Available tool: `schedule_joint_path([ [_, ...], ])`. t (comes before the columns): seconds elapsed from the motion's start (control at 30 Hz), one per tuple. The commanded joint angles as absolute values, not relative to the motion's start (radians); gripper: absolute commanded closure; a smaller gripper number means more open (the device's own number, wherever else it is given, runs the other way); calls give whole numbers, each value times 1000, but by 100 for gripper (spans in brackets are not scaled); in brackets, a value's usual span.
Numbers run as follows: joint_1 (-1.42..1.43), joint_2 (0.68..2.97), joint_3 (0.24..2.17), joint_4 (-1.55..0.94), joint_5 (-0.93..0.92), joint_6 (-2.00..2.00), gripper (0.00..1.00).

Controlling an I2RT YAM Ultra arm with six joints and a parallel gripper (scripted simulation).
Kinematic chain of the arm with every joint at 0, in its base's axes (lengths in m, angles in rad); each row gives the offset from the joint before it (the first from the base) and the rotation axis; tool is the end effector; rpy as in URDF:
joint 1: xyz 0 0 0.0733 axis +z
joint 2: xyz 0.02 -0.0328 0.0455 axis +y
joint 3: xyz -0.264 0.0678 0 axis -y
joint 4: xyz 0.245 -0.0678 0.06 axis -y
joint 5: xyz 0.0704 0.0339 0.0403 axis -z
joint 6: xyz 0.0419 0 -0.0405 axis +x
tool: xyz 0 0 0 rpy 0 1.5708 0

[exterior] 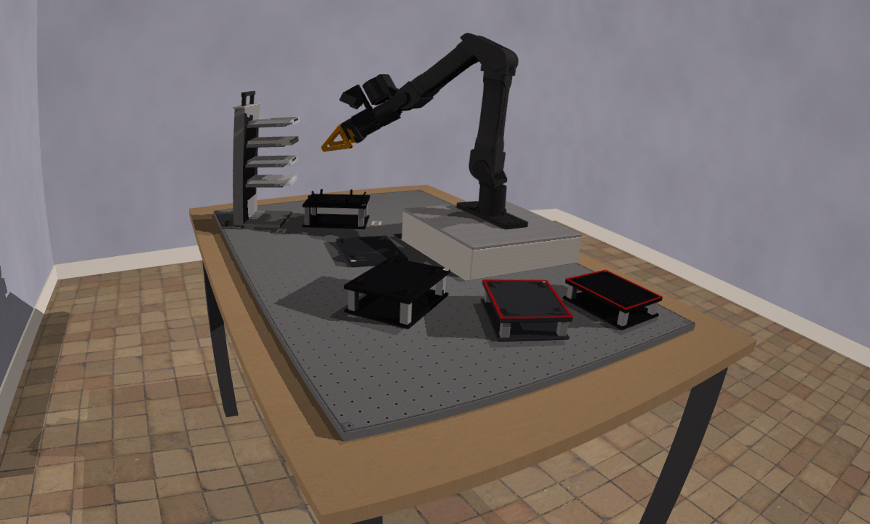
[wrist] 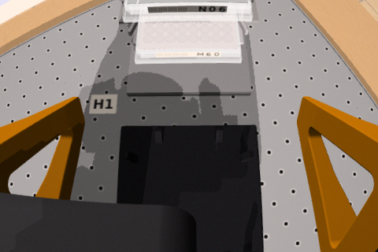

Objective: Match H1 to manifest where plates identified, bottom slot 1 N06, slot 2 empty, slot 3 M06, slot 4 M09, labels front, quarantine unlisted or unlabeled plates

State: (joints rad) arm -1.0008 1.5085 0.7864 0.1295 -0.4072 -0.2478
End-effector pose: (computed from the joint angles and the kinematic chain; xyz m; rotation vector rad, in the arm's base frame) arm 0.1861 -0.2576 0.2044 0.5605 2.0488 -0.3032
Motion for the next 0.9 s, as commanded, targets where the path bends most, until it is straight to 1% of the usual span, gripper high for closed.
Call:
schedule_joint_path([
  [0.0,-1001,1483,784,154,-421,-256,0],
  [0.07,-1001,1524,761,167,-422,-254,0],
  [0.5,-999,1574,709,267,-421,-254,0],
  [0.57,-999,1574,709,267,-421,-254,0],
  [0.6,-999,1538,743,278,-421,-254,0],
  [0.67,-999,1587,703,291,-421,-254,0],
  [0.87,-998,1614,676,340,-421,-253,0],
])
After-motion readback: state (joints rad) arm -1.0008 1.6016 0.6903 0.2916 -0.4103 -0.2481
